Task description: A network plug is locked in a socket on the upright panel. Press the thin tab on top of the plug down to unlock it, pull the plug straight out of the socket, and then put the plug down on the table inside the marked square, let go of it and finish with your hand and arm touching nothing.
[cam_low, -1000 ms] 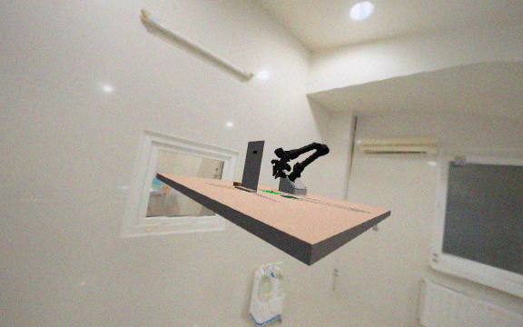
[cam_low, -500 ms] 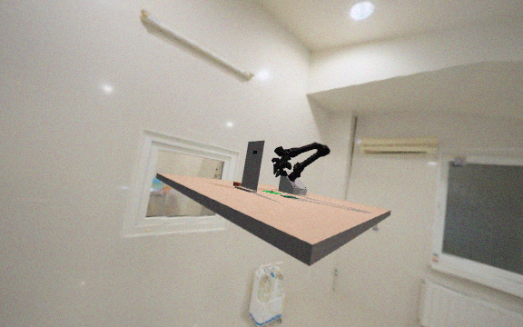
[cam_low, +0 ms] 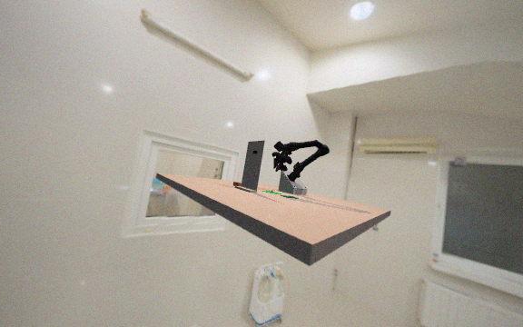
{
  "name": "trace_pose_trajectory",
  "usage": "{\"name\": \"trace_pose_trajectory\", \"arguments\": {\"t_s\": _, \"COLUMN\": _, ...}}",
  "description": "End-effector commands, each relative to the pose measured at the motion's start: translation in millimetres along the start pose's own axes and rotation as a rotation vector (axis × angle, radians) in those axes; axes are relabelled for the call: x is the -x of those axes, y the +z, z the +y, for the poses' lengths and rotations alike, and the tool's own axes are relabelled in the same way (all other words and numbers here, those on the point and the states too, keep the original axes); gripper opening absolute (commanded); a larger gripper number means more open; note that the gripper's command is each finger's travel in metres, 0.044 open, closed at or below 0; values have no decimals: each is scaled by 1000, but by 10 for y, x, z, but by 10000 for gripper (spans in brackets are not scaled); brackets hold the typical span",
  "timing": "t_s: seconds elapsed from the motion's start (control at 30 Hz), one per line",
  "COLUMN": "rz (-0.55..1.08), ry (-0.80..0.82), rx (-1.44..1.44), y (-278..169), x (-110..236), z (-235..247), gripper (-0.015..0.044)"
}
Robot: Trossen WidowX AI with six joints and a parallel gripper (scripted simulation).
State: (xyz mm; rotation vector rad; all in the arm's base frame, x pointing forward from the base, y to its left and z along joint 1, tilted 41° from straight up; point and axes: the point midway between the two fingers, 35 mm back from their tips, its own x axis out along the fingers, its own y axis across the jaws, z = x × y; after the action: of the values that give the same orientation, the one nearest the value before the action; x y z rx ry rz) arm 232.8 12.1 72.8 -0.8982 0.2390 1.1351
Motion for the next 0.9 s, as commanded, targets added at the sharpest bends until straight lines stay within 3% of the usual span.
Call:
{"name": "trace_pose_trajectory", "arguments": {"t_s": 0.0, "rz": -6, "ry": -3, "rx": 2, "y": -3, "x": 88, "z": -79, "gripper": 156}}
{"name": "trace_pose_trajectory", "arguments": {"t_s": 0.6, "rz": -15, "ry": -18, "rx": 8, "y": 54, "x": 534, "z": -327, "gripper": 156}}
{"name": "trace_pose_trajectory", "arguments": {"t_s": 0.87, "rz": -15, "ry": -18, "rx": 8, "y": 54, "x": 534, "z": -327, "gripper": 366}}
